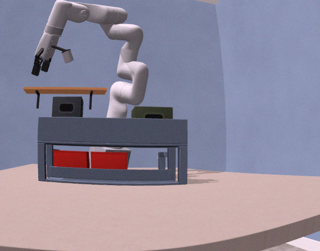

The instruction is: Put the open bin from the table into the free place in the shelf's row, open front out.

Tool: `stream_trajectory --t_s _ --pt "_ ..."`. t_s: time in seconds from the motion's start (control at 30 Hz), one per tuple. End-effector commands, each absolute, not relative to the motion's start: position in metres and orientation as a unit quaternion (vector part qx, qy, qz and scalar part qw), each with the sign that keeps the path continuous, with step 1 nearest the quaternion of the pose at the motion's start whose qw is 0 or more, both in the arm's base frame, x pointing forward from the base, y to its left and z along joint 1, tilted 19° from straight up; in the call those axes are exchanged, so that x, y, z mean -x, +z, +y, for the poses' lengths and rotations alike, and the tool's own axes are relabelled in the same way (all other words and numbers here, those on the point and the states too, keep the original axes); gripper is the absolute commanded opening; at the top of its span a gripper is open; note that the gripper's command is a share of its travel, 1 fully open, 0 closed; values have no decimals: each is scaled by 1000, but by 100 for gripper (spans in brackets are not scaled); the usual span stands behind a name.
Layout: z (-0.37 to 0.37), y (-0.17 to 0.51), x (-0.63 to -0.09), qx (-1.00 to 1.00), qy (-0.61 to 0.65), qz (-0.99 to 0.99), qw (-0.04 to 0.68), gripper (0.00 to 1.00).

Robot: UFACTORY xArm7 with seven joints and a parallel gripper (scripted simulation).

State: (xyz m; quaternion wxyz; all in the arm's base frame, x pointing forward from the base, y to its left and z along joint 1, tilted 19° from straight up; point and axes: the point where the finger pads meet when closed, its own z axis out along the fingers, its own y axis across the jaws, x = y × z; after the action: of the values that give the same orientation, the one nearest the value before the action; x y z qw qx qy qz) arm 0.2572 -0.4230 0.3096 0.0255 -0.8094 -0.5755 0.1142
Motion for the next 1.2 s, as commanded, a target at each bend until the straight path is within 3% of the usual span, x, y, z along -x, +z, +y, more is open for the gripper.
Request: stream_trajectory --t_s 0.0,0.13,0.53,0.7,1.17 --pt "-414 311 -260 796 110 -595 18 100" --pt "-376 308 -271 734 91 -673 -5 100" --pt "-376 308 -271 734 91 -673 -5 100" --pt "-329 304 -284 646 68 -760 -32 100" --pt "-310 302 -289 609 58 -790 -42 100"
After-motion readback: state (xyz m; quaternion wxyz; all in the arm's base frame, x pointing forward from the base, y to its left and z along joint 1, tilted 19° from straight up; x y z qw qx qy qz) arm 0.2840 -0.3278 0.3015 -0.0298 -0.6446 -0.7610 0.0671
